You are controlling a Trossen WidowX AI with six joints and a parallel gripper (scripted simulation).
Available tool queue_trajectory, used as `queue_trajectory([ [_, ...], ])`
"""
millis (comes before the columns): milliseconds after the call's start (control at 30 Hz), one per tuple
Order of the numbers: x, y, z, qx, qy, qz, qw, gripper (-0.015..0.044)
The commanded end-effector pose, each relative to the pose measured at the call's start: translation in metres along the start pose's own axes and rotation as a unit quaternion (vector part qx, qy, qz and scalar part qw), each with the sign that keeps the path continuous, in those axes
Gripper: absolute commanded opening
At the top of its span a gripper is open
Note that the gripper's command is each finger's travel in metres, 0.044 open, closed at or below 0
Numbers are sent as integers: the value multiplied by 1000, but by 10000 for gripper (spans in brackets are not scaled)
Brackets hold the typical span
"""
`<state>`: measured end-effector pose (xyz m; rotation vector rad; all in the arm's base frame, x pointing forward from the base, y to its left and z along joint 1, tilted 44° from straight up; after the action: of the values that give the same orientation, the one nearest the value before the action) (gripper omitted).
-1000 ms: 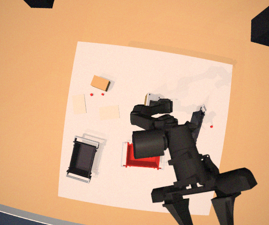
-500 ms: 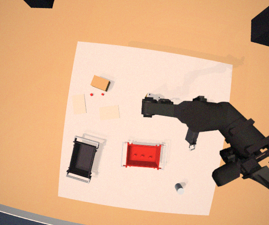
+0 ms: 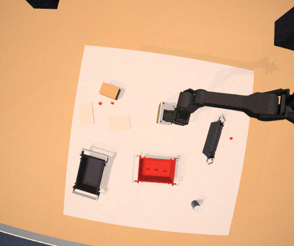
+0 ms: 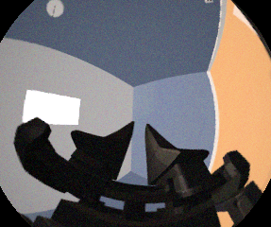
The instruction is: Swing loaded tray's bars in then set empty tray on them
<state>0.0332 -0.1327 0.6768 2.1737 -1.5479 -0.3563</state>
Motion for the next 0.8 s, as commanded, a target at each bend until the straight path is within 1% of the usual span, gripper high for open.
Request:
queue_trajectory([
  [0, -60, -15, -17, -15, 60, 109, 992, 88],
  [67, -87, -31, -26, -34, 73, 168, 982, 88],
  [200, -147, -66, -39, -49, 145, 286, 946, 88],
  [333, -198, -112, -46, -64, 221, 387, 893, 88],
  [467, -240, -171, -46, -82, 293, 460, 834, 88],
  [600, -267, -229, -41, -99, 357, 508, 777, 88],
  [700, -273, -252, -37, -108, 379, 524, 755, 88],
  [767, -275, -280, -34, -124, 399, 543, 729, 88],
])
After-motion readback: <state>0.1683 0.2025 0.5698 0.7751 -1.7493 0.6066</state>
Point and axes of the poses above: the point midway between the two fingers, 35 mm back from their tips, its own z axis back along the fingers, its own x axis across the jaws, y = z × x, the point moved 1 cm from there along z, back along the fingers, and after that the axes turned 13 degrees about -z, right-handed, at the moved point
